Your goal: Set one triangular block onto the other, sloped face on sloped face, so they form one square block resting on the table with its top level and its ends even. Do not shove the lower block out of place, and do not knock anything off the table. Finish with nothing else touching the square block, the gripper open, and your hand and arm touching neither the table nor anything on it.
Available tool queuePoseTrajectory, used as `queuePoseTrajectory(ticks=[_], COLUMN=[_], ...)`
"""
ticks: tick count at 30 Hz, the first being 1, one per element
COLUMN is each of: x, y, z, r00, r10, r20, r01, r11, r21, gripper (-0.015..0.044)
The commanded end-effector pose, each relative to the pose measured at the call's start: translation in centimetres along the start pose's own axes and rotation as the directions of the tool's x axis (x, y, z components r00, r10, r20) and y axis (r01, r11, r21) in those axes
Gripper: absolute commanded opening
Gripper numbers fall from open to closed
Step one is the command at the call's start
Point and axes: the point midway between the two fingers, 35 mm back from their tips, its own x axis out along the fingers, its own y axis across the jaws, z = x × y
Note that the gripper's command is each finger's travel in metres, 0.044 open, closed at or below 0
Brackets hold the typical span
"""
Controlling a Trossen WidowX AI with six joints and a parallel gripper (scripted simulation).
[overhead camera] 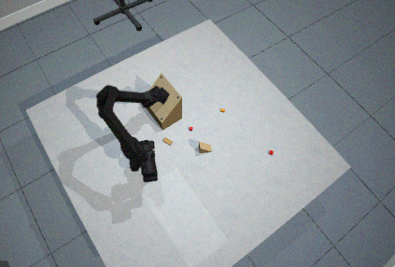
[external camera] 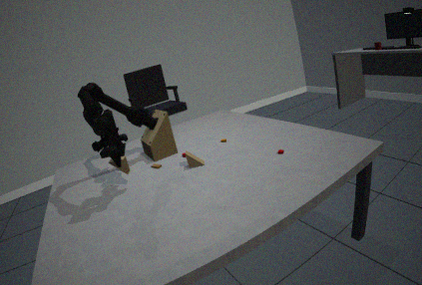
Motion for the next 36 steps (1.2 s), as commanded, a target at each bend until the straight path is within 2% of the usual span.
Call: queuePoseTrajectory(ticks=[1,21,36], x=[-0.2,-1.6,-3.0], y=[0.3,1.5,0.5], z=[-0.8,-10.2,-17.2], r00=[1.000,0.997,0.995], r10=[0.006,0.000,0.003], r20=[-0.013,-0.078,-0.104], r01=[-0.006,-0.002,-0.010], r11=[1.000,1.000,0.998], r21=[0.004,-0.020,-0.068], gripper=[0.0000,0.0000,0.0000])
